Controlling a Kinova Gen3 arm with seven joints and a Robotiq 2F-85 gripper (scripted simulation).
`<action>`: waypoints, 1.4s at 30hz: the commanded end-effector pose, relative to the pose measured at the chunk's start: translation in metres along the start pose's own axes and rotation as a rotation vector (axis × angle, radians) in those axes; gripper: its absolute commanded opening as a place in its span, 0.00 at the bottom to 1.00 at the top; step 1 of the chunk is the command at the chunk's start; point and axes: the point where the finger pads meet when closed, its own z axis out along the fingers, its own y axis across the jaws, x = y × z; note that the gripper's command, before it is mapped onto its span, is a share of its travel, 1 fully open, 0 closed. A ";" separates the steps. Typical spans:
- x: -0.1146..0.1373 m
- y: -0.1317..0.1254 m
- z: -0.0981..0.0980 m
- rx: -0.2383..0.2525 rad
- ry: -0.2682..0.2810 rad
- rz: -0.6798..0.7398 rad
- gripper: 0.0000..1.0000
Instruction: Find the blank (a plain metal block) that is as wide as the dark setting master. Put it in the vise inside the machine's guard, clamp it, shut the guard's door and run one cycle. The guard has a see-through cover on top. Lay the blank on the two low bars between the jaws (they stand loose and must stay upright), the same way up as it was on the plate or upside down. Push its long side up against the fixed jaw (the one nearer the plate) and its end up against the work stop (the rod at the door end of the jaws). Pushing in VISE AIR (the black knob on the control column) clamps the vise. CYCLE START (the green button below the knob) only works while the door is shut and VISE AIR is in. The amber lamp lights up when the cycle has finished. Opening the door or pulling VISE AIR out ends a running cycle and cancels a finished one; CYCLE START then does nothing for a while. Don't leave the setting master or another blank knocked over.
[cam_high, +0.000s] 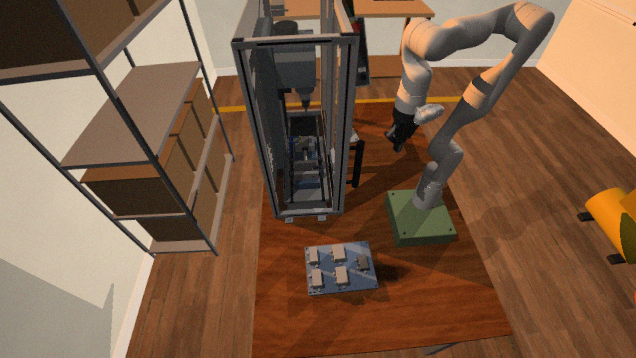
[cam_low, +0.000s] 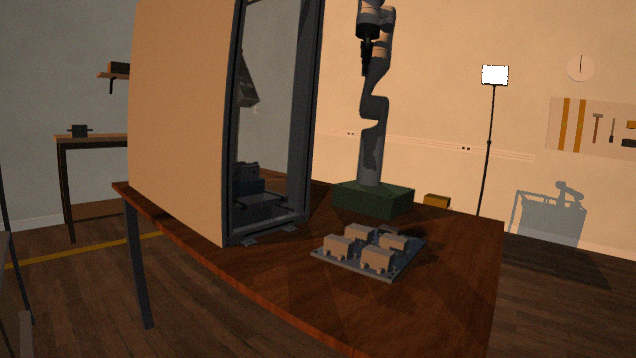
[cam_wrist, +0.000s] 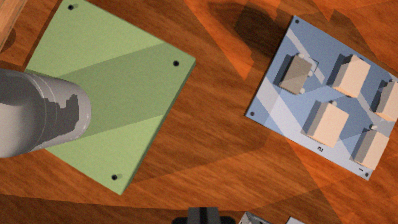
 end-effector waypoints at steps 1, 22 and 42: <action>0.000 0.000 0.000 -0.001 0.000 0.000 0.10; 0.000 0.000 0.000 -0.001 0.000 -0.322 0.10; 0.000 0.000 0.000 -0.001 -0.001 -0.690 0.10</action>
